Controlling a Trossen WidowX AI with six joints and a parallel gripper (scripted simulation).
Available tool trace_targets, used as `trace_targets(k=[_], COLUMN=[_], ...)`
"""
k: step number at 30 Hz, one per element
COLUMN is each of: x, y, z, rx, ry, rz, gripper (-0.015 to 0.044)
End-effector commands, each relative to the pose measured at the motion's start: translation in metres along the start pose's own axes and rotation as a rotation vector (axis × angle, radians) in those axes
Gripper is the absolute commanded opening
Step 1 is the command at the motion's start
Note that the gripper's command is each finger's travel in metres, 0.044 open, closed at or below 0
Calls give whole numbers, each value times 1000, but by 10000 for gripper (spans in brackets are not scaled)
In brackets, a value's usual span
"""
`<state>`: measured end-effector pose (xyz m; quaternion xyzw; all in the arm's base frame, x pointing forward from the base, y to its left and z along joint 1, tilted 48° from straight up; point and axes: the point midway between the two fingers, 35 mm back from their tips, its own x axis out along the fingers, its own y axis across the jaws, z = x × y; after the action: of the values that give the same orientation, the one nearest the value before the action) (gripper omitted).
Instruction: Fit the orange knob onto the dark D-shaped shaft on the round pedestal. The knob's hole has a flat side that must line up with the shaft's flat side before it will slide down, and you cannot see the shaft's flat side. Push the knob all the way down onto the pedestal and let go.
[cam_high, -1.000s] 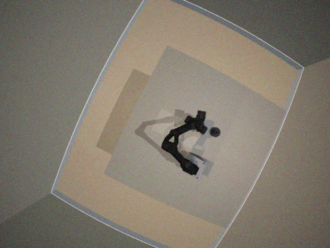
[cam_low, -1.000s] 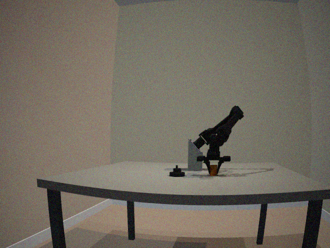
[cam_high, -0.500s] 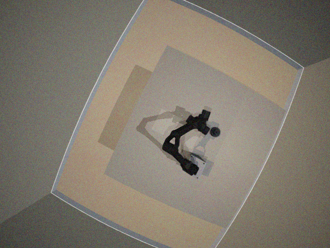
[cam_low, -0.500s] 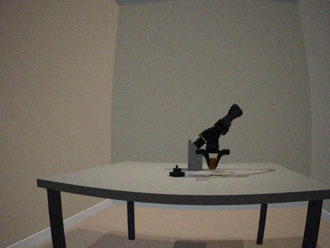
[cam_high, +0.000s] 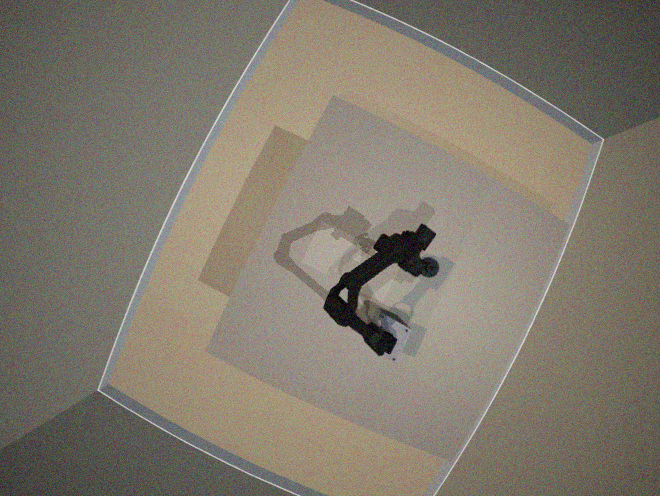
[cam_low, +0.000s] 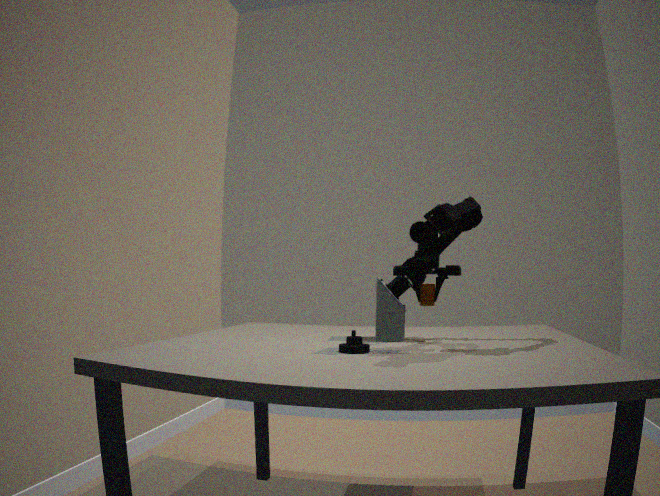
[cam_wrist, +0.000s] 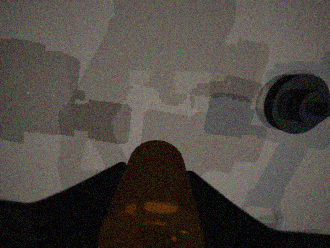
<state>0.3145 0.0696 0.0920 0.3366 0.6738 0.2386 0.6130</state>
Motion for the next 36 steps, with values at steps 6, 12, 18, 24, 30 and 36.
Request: trace_targets(k=[6,12,18,24,30,36], x=[-9,-6,-3,1,5,10], y=[-4,-20,-37,-54,-71,-89], z=[3,13,22,30,37,43], rx=[-11,-11,-8,-7,-7,-8], ry=[-5,-7,-9,-11,-11,-11], rz=[-3,-5,-8,-11,-12,-13], gripper=[0,0,0,0,0,0])
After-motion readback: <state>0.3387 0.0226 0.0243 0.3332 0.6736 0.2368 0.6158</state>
